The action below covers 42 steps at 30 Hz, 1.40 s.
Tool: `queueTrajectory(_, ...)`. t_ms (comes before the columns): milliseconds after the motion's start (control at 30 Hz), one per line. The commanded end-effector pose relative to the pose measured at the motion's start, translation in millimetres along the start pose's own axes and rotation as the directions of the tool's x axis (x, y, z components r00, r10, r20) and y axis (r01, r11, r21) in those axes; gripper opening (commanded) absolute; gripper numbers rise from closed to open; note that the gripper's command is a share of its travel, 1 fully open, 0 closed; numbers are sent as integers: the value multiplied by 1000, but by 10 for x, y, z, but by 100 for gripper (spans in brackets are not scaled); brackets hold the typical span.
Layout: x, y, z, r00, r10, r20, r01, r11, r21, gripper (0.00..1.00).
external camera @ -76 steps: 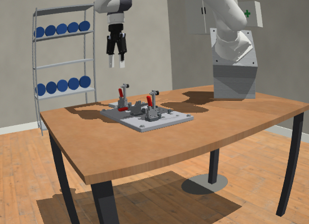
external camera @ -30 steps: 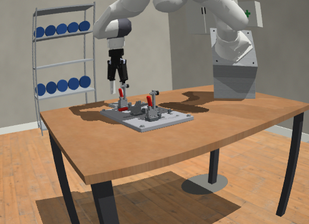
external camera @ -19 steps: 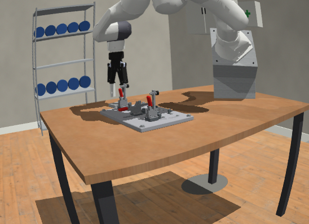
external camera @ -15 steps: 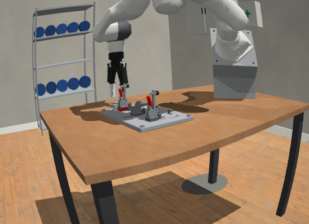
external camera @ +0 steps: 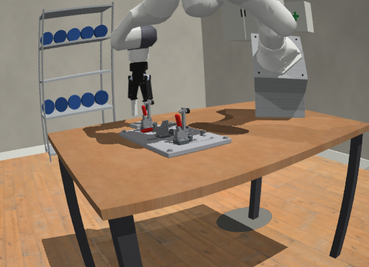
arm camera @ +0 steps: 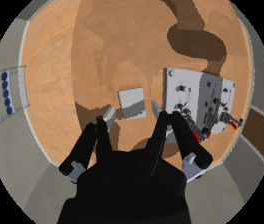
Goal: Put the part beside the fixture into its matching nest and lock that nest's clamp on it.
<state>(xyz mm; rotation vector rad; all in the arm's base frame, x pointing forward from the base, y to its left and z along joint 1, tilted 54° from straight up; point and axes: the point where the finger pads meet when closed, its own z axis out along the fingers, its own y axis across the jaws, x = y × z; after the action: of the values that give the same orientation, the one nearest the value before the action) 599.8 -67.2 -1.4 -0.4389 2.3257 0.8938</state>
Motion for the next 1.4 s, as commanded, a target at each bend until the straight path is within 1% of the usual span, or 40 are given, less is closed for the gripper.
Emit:
queueTrajectory(0,-7,-6,10,1000,-5,2,5,1000,2,58)
queueTrajectory(400,-6,-8,93,1000,-5,2,5,1000,2,58)
queueTrajectory(833,-5,-13,303,1000,-5,2,5,1000,2,58)
queueTrajectory(1367,-5,-13,320,1000,-5,2,5,1000,2,58)
